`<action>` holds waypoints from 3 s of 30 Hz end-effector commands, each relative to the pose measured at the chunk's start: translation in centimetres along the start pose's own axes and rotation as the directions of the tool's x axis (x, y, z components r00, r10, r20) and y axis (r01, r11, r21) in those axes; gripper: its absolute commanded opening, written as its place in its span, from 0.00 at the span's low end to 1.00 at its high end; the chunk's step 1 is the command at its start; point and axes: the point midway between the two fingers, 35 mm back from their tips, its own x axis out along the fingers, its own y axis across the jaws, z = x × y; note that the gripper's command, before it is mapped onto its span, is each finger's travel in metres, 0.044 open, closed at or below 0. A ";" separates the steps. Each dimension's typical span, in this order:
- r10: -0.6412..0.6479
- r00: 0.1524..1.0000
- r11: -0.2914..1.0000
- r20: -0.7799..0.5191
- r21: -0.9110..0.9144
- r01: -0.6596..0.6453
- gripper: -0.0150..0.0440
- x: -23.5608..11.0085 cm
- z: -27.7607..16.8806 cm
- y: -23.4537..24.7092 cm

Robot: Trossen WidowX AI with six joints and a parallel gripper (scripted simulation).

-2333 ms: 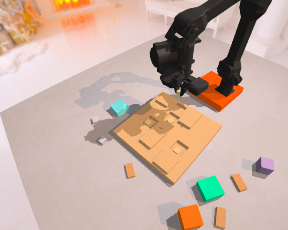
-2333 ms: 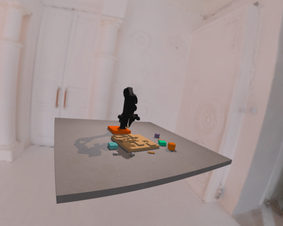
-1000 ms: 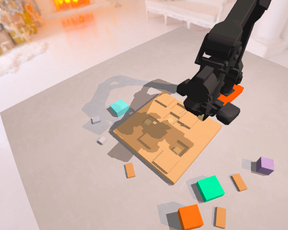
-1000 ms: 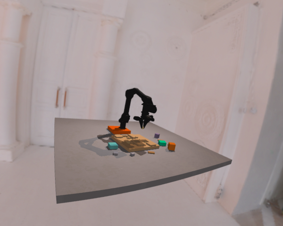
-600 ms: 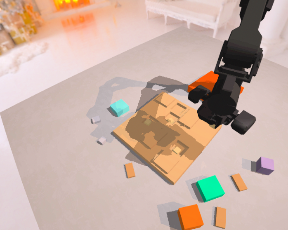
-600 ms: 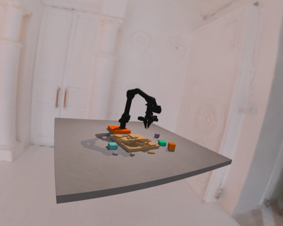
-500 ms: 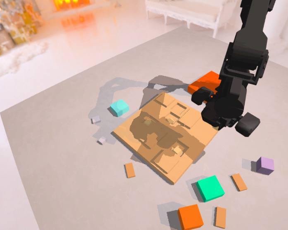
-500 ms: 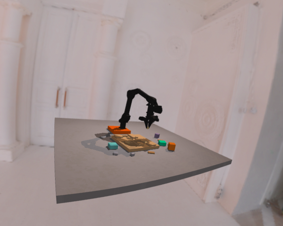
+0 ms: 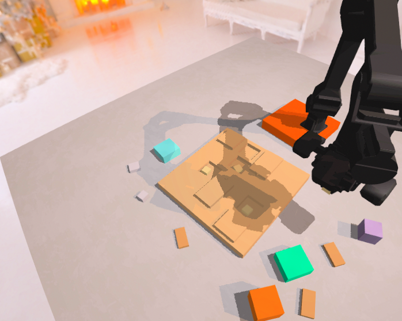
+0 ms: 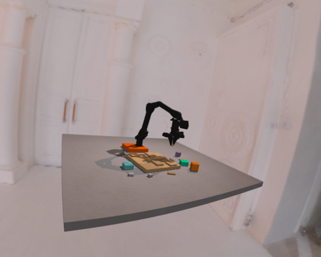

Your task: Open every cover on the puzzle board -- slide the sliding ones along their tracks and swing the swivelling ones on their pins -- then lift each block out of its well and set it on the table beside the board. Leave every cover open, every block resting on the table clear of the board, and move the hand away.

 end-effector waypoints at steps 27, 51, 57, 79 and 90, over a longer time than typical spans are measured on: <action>0.001 1.000 1.000 -0.007 0.003 -0.001 0.39 4.0 -0.1 1.5; 0.001 1.000 1.000 -0.007 0.003 -0.001 0.39 7.9 -0.2 1.5; 0.001 1.000 1.000 -0.007 0.003 -0.001 0.39 8.9 -0.3 1.4; 0.002 1.000 1.000 0.000 -0.001 -0.002 0.52 10.6 -0.4 1.2; 0.002 1.000 1.000 -0.001 -0.001 -0.002 1.00 10.4 -0.4 1.3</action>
